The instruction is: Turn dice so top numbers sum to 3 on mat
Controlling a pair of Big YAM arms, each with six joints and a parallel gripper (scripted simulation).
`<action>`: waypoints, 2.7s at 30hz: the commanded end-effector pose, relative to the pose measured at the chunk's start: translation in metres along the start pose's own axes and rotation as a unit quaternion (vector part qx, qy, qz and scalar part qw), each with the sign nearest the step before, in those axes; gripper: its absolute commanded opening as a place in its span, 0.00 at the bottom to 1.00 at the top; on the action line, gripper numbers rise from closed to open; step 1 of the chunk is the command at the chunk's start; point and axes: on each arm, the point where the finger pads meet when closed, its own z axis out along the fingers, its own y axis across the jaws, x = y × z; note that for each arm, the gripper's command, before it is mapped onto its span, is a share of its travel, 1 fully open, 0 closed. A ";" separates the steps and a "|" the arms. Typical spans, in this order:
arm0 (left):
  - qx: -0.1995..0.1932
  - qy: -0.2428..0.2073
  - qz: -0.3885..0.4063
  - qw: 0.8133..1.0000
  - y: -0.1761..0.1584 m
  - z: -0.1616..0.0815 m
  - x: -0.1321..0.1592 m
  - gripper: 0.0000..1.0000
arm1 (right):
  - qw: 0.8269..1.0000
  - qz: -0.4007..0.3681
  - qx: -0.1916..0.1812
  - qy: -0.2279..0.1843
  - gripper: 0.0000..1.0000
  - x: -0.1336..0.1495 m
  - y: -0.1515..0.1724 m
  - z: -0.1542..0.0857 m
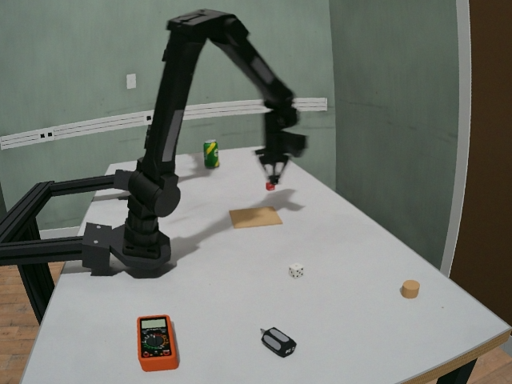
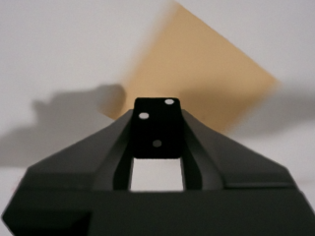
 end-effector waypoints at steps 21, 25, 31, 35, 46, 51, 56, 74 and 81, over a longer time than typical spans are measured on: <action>-0.008 -0.002 0.008 1.000 0.006 -0.005 -0.005 1.00 | 0.999 -0.053 -0.012 -0.003 0.20 0.037 -0.076 0.005; -0.008 -0.002 0.008 1.000 0.006 -0.005 -0.005 1.00 | 0.998 -0.060 -0.003 -0.006 0.20 0.035 -0.084 0.015; -0.008 -0.002 0.008 1.000 0.006 -0.005 -0.005 1.00 | 0.998 -0.060 -0.003 -0.005 0.20 0.035 -0.084 0.026; -0.008 -0.002 0.008 1.000 0.006 -0.005 -0.005 1.00 | 0.998 -0.060 -0.003 -0.005 0.20 0.035 -0.084 0.044; -0.008 -0.002 0.008 1.000 0.006 -0.005 -0.005 1.00 | 0.998 -0.060 -0.002 -0.004 0.20 0.034 -0.085 0.087; -0.008 -0.002 0.008 1.000 0.006 -0.005 -0.005 1.00 | 0.998 -0.060 -0.002 -0.004 0.20 0.034 -0.085 0.101; -0.008 -0.002 0.008 1.000 0.006 -0.005 -0.005 1.00 | 0.998 -0.060 -0.003 -0.004 0.20 0.034 -0.084 0.105; -0.008 -0.002 0.008 1.000 0.006 -0.005 -0.005 1.00 | 0.998 -0.055 -0.012 -0.002 0.20 0.034 -0.080 0.100; -0.008 -0.002 0.008 1.000 0.006 -0.005 -0.005 1.00 | 0.998 -0.057 -0.007 -0.003 0.20 0.034 -0.083 0.104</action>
